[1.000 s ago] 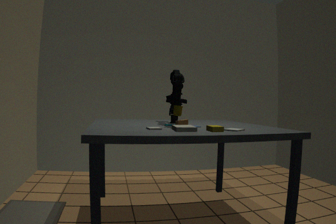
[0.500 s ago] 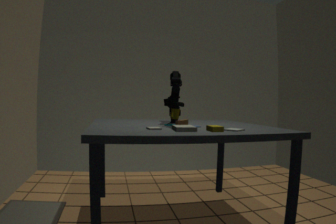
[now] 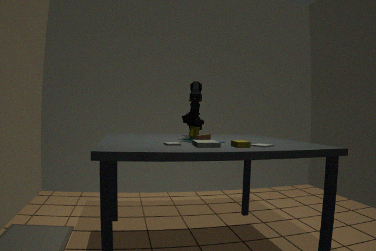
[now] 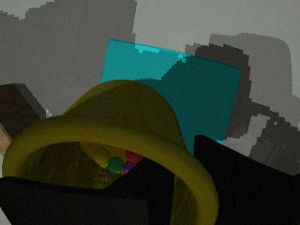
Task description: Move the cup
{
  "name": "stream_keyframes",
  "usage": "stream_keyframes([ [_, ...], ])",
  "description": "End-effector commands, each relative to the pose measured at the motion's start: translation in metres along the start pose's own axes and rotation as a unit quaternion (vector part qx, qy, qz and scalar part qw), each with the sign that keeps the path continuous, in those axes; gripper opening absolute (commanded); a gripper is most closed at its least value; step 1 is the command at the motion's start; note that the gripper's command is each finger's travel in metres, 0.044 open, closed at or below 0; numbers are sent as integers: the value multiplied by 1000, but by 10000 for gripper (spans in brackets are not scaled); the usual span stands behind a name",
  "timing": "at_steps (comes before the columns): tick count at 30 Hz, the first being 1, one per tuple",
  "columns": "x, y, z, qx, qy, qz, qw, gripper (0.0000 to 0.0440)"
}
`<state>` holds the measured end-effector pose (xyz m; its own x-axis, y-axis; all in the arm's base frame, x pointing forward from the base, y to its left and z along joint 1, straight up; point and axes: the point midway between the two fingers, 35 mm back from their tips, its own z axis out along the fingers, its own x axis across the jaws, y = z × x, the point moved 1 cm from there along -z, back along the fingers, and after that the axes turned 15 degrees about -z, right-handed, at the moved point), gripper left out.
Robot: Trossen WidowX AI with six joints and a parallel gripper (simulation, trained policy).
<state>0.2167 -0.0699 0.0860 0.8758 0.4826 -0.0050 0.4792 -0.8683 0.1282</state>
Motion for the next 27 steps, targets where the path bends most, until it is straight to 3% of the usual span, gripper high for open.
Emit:
stream_keyframes([
  [1, -6, -2, 4, -2, -5, 8, 1000, 52],
  [4, -9, -2, 7, -5, -3, 13, 1000, 75],
  [8, -7, 3, 6, -18, 16, 22, 999, 161],
  [27, -11, -1, -16, -43, 83, 33, 995, 220],
])
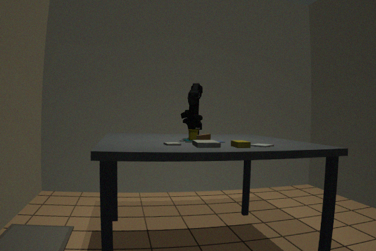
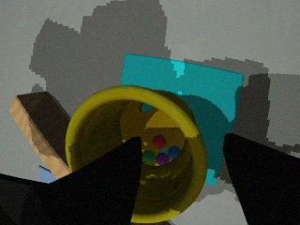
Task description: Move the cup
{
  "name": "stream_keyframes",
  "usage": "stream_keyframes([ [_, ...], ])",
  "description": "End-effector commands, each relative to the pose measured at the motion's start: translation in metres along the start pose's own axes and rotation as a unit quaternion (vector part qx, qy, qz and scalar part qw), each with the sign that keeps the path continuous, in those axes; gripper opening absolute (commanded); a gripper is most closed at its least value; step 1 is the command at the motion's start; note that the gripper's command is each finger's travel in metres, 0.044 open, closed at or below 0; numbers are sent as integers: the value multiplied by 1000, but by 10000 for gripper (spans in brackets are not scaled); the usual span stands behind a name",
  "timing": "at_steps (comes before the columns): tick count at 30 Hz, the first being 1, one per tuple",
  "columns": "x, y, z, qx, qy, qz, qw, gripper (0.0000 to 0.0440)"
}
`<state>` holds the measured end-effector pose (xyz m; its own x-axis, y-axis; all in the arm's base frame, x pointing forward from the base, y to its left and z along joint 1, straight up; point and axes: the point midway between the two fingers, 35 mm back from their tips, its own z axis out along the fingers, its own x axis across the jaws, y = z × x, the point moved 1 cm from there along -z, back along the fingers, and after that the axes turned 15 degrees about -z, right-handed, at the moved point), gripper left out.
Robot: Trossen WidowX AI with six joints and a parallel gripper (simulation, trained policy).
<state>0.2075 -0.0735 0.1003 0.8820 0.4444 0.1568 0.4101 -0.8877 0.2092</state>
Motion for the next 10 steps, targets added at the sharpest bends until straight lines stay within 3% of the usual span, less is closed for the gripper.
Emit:
stream_keyframes([
  [1, -1, -1, -3, -1, 9, 3, 1000, 226],
  [10, -3, 2, -23, -19, 34, 19, 999, 276],
])
